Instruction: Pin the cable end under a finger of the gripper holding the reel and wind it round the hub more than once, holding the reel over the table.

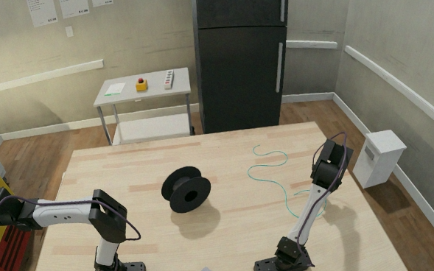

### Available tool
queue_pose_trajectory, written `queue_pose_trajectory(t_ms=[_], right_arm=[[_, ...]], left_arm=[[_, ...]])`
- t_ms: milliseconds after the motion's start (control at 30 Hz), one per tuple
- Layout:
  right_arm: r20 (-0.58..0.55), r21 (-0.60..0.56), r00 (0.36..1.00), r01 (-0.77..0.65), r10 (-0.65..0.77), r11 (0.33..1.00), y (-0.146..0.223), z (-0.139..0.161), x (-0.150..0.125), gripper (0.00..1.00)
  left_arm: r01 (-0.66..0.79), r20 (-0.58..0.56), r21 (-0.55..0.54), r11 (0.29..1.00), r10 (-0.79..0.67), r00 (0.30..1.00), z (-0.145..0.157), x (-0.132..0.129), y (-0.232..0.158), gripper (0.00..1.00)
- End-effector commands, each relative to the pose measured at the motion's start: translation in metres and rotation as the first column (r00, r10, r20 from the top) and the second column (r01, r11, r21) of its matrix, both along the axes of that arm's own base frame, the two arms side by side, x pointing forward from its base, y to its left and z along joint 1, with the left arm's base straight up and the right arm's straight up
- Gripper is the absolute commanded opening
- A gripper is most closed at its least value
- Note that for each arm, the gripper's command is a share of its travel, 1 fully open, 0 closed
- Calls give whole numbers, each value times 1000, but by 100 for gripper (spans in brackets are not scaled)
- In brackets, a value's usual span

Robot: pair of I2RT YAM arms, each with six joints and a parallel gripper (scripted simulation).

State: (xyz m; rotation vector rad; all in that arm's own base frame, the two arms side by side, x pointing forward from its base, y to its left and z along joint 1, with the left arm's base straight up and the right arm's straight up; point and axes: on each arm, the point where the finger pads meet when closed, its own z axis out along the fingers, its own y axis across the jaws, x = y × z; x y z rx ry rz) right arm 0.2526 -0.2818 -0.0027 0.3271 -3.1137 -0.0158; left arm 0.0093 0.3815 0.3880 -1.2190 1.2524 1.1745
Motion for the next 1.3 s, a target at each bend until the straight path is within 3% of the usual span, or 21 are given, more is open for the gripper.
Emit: queue_pose_trajectory(t_ms=[0,567,767,1000,1267], right_arm=[[3,4,1000,1,-1,1000,0,-1,4,0],[6,3,1000,-5,5,1000,-2,-4,0,0],[50,-33,998,-32,34,999,-6,16,3,0],[59,-27,993,-103,104,994,0,15,0,0],[138,-104,945,-284,297,953,-3,46,3,0]], left_arm=[[-8,11,92,996,7,1000,35,-2,-9,75],[-8,11,92,996,7,1000,35,-2,-9,75],[-8,11,92,996,7,1000,35,-2,-9,75],[-8,11,92,996,7,1000,35,-2,-9,75],[-8,11,92,996,7,1000,35,-2,-9,75]])
